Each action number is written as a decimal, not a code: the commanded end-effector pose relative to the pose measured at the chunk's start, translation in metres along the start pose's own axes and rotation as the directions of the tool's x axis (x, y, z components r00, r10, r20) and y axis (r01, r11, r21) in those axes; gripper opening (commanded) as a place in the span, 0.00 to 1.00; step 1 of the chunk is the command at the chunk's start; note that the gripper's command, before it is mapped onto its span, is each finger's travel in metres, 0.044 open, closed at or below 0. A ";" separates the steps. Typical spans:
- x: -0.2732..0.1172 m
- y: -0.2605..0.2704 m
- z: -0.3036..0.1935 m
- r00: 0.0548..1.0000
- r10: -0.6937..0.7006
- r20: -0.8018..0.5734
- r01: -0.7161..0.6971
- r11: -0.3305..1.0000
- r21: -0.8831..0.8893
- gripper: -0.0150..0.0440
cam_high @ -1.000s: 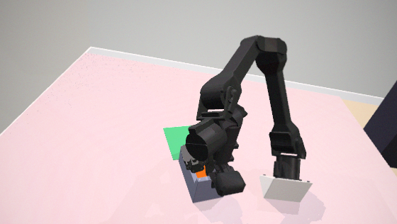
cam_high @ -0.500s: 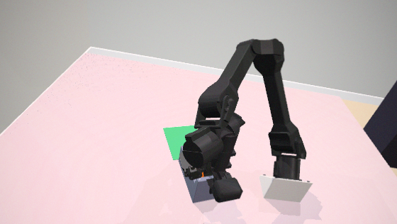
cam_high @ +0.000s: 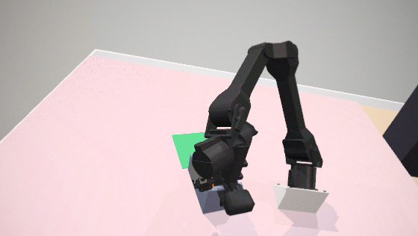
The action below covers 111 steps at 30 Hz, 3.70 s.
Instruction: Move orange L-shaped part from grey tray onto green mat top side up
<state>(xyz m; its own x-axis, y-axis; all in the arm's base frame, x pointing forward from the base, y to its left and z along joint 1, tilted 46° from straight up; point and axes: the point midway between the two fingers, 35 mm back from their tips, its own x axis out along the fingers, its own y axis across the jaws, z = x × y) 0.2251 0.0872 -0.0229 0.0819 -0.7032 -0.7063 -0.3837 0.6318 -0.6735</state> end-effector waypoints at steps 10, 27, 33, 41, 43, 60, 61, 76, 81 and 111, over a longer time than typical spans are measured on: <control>0.000 0.000 0.000 1.000 0.000 0.001 0.000 1.000 0.000 0.56; -0.080 0.003 0.003 1.000 0.000 -0.009 0.000 1.000 -0.002 0.56; -0.106 -0.001 0.000 1.000 -0.001 -0.010 0.001 1.000 -0.002 0.56; -0.103 0.000 0.002 1.000 0.002 0.002 -0.002 1.000 -0.006 0.56; -0.103 0.000 0.002 1.000 0.002 0.002 -0.002 1.000 -0.006 0.56; -0.103 0.000 0.002 1.000 0.002 0.002 -0.002 1.000 -0.006 0.56; -0.103 -0.001 0.002 1.000 0.002 0.002 -0.002 1.000 0.011 0.60; -0.106 -0.071 0.011 1.000 -0.003 -0.009 0.009 0.159 0.987 0.73; -0.106 -0.079 0.011 1.000 -0.004 -0.011 0.011 0.002 1.000 0.73; -0.066 -0.079 0.012 1.000 -0.005 -0.010 0.010 0.001 1.000 0.73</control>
<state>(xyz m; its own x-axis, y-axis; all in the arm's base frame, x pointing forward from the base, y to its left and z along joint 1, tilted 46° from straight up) 0.2600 0.0935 0.0784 0.0794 -0.7060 -0.7037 0.9210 0.3221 -0.2192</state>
